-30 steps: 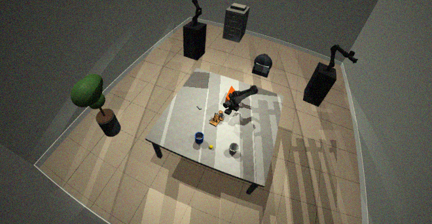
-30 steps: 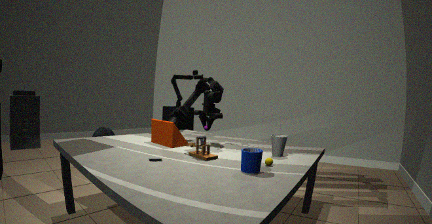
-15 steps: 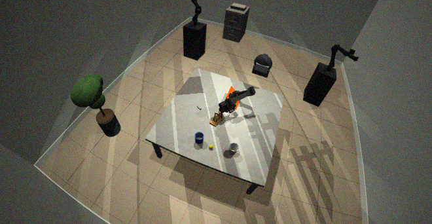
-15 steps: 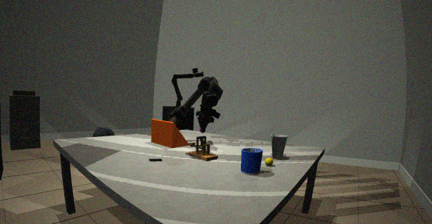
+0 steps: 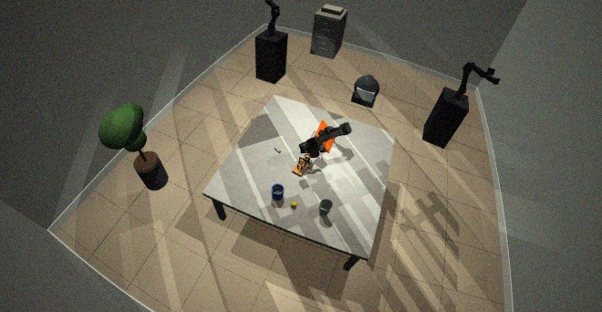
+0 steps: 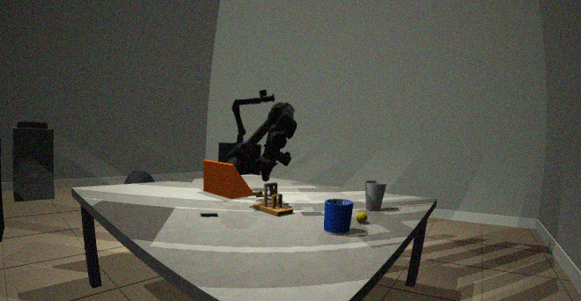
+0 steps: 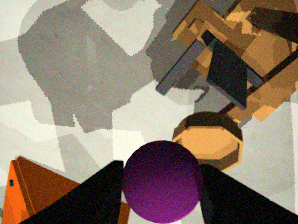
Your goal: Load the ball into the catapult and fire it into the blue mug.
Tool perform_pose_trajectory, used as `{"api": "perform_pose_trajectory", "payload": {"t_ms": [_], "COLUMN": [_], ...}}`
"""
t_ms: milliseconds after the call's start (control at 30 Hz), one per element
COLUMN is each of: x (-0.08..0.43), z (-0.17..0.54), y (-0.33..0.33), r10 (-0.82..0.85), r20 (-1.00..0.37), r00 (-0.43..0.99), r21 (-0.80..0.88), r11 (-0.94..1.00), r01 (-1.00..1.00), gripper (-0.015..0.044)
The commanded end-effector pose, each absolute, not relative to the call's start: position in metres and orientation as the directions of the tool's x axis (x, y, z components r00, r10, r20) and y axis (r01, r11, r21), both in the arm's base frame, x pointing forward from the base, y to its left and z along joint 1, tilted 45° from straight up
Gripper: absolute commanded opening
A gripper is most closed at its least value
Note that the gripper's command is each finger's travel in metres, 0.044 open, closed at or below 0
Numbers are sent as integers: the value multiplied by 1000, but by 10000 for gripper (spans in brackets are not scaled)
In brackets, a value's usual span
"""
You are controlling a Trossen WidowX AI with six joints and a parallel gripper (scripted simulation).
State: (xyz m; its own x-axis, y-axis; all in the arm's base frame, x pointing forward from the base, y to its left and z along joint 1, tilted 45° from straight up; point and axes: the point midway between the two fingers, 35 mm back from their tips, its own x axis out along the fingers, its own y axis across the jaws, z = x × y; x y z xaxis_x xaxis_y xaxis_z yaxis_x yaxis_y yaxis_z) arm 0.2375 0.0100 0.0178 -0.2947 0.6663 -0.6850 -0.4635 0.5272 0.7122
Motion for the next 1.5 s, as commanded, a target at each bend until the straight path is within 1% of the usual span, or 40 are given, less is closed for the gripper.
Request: {"api": "perform_pose_trajectory", "payload": {"t_ms": [0, 200, 467, 1233, 1467], "x": [237, 234, 229, 226, 228], "z": [9, -4, -20, -41, -38], "y": [4, -2, -9, 12, 9], "r10": [660, 658, 656, 657, 652], "r20": [-680, -662, -636, -634, -640], "r00": [-319, -359, -407, -408, -407], "r21": [732, 739, 699, 699, 697], "r11": [585, 653, 713, 713, 715], "r01": [-349, -166, 57, 61, 51], "gripper": [0, 0, 0, 0, 0]}}
